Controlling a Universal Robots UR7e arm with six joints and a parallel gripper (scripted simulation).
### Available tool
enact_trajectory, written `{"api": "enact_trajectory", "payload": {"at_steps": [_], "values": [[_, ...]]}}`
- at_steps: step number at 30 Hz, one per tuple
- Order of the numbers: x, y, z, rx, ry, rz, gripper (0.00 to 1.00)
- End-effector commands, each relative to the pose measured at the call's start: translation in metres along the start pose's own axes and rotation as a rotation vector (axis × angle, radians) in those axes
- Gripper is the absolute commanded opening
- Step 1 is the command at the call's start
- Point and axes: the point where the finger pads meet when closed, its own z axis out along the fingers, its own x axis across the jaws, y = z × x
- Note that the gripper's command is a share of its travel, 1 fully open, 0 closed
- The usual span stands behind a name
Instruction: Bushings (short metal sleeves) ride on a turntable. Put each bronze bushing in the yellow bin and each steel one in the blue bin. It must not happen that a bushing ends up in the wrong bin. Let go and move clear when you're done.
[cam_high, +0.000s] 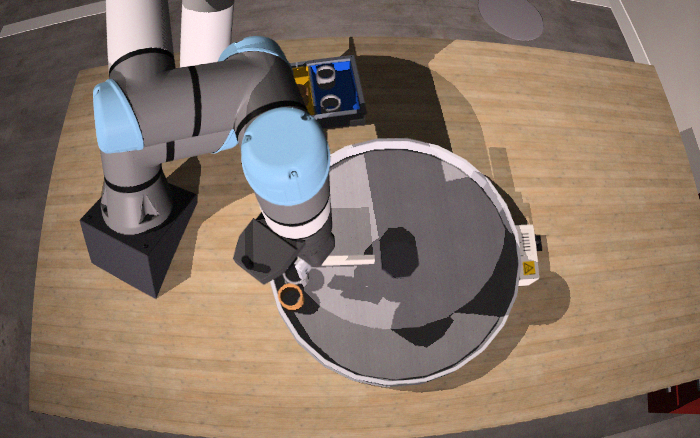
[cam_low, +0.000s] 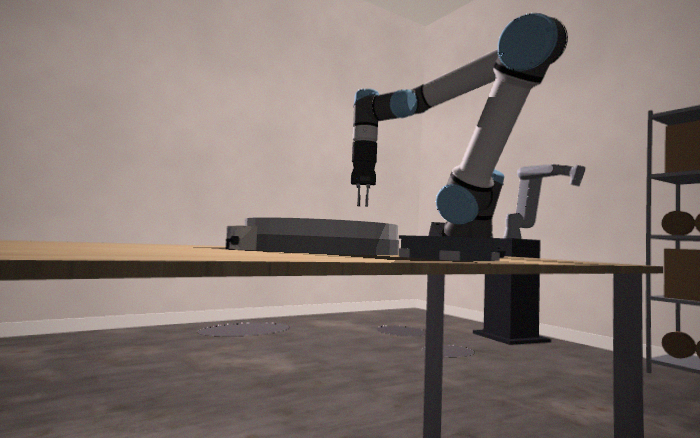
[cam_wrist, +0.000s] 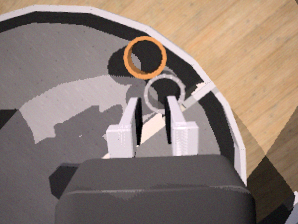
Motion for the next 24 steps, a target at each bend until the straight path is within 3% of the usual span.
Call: {"api": "enact_trajectory", "payload": {"at_steps": [1, 24], "values": [[0.000, 0.000, 0.002, 0.001, -0.001, 0.000, 0.45], [-0.002, -0.002, 0.039, 0.002, -0.003, -0.001, 0.45]]}}
